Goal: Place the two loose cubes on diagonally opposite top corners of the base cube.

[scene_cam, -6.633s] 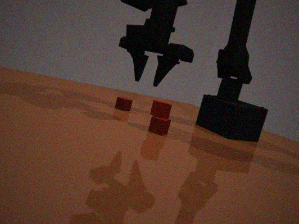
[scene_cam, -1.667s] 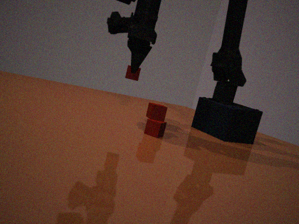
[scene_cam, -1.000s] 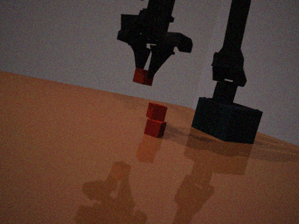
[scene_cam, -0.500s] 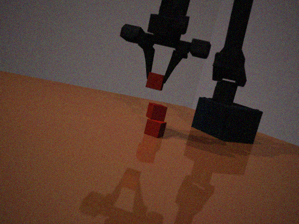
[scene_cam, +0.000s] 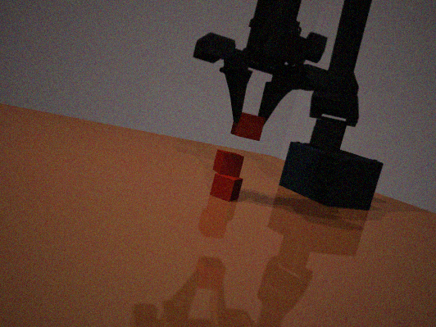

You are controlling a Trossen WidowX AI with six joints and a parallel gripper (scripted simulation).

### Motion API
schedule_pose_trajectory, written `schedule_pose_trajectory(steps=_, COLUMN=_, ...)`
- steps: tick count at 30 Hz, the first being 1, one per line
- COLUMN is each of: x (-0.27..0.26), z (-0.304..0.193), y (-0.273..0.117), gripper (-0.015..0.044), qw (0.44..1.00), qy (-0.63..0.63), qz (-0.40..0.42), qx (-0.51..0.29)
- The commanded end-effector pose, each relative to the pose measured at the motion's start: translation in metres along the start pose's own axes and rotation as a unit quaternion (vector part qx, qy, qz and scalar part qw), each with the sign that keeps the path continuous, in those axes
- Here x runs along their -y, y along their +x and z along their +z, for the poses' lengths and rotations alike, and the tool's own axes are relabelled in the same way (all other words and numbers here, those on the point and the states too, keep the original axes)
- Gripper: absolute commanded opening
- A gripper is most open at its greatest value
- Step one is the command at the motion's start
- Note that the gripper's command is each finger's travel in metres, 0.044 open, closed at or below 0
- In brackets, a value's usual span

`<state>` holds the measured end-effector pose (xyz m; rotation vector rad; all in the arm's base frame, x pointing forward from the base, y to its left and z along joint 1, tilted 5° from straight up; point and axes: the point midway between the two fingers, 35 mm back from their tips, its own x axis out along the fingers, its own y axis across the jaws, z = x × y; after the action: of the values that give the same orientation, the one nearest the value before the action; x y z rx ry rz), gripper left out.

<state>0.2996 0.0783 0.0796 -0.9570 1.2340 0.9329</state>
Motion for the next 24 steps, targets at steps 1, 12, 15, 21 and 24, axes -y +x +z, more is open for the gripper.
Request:
schedule_pose_trajectory(steps=1, x=0.0, z=0.001, y=0.0, gripper=0.0105, qw=1.0, qy=-0.013, qz=-0.003, qx=-0.001)
schedule_pose_trajectory(steps=12, x=-0.001, z=0.0, y=0.029, gripper=0.0105, qw=1.0, qy=-0.018, qz=-0.002, qx=-0.001)
schedule_pose_trajectory(steps=15, x=-0.002, z=0.0, y=0.03, gripper=0.0105, qw=1.0, qy=-0.018, qz=-0.002, qx=-0.001)
schedule_pose_trajectory(steps=21, x=-0.002, z=0.0, y=0.03, gripper=0.0105, qw=1.0, qy=-0.018, qz=-0.002, qx=-0.001)
schedule_pose_trajectory(steps=24, x=-0.002, z=0.0, y=0.031, gripper=0.0105, qw=1.0, qy=-0.018, qz=-0.002, qx=-0.001)
